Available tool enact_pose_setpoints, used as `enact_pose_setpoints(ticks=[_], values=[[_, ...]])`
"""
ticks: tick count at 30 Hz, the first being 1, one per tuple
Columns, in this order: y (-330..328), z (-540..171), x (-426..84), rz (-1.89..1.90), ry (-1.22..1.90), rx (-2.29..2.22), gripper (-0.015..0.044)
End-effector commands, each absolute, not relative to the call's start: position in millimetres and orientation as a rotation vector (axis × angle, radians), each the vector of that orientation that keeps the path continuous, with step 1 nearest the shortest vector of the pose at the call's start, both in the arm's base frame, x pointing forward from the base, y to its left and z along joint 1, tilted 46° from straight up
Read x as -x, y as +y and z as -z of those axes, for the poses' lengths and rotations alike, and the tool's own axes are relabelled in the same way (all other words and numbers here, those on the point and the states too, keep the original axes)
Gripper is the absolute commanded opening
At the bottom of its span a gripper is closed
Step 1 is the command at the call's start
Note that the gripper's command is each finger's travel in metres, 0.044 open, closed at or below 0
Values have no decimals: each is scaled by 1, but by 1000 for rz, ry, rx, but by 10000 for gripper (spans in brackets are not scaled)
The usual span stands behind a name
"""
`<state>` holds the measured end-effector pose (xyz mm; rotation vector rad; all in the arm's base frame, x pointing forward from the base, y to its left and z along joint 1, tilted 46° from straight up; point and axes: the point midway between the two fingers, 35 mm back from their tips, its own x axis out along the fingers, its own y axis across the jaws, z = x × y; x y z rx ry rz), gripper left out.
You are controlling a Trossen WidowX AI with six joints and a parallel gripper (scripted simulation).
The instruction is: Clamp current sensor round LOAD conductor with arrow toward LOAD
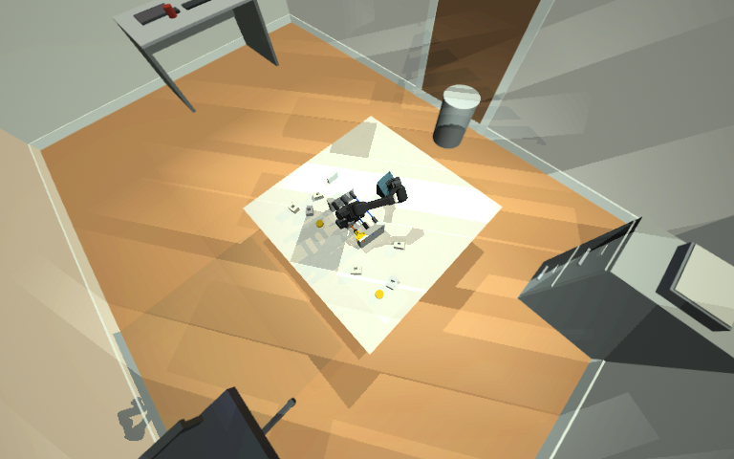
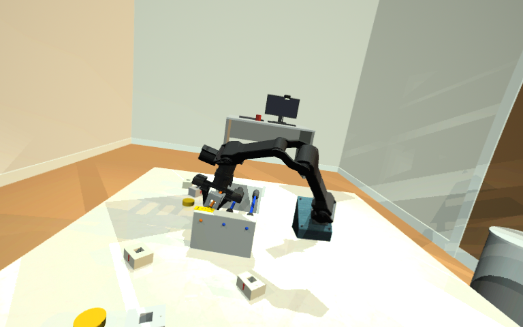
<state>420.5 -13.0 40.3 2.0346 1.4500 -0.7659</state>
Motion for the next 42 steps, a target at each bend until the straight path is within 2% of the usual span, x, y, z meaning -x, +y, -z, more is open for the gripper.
enact_pose_setpoints(ticks=[1, 42], values=[[-18, -43, -421, 771, 1432, -2048, 0], [-13, -40, -420, 766, 1450, -2035, 0]])
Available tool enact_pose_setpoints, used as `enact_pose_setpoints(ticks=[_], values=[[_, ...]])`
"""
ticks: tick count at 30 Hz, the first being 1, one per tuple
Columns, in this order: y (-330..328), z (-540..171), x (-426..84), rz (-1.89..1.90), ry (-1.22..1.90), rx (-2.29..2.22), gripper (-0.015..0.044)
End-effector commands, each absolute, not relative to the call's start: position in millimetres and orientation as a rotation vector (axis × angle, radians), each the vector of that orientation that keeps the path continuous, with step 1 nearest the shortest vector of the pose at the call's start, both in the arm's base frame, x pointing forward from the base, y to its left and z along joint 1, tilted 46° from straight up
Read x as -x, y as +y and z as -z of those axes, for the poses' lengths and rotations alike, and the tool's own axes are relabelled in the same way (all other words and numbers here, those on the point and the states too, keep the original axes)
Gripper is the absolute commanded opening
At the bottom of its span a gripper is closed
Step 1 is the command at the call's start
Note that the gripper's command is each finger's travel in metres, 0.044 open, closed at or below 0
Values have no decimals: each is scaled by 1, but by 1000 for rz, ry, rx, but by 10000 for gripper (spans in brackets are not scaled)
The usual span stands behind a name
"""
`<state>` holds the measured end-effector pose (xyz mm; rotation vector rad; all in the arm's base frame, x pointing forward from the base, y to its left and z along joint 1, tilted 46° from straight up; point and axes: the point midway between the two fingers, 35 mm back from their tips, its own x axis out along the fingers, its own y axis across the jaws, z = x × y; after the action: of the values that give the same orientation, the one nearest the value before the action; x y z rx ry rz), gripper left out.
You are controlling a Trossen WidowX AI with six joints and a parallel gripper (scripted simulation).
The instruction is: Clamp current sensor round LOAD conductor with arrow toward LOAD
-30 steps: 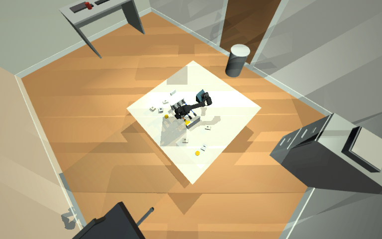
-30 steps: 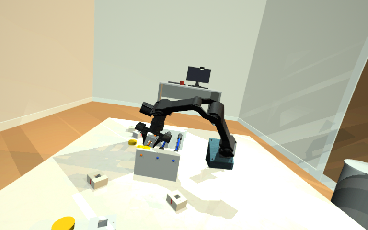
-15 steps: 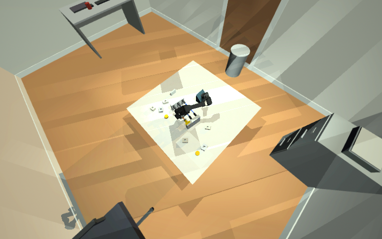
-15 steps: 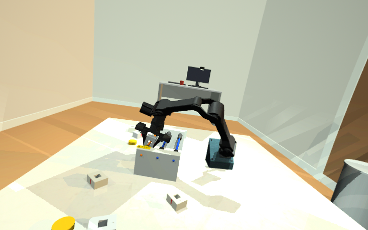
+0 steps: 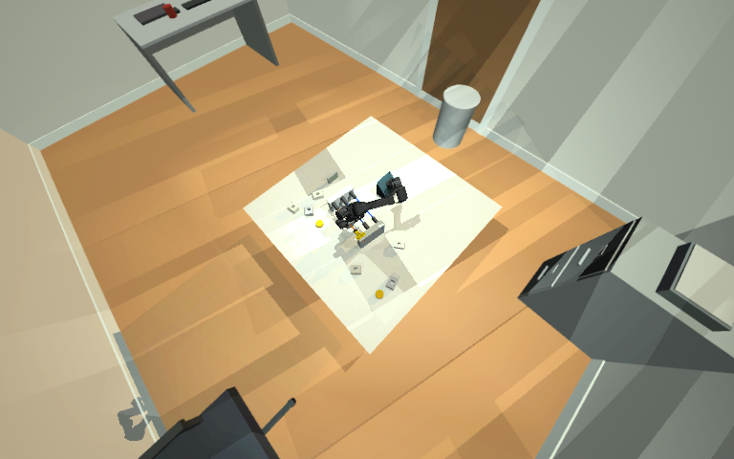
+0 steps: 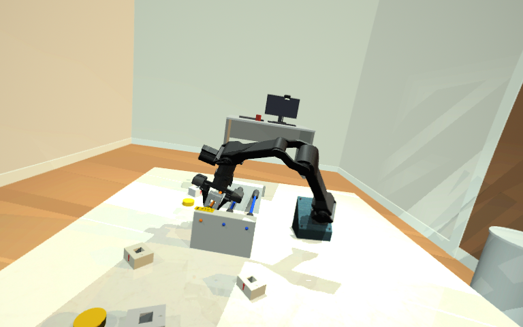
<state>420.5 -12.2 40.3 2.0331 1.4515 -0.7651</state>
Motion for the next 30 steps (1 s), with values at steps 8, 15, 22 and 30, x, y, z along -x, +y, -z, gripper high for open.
enact_pose_setpoints(ticks=[8, 15, 22, 30], values=[[-13, -40, -420, 766, 1450, -2035, 157], [-13, -40, -420, 766, 1450, -2035, 341], [-12, -40, -420, 768, 1454, -2034, 361], [-12, -40, -420, 768, 1454, -2034, 283]])
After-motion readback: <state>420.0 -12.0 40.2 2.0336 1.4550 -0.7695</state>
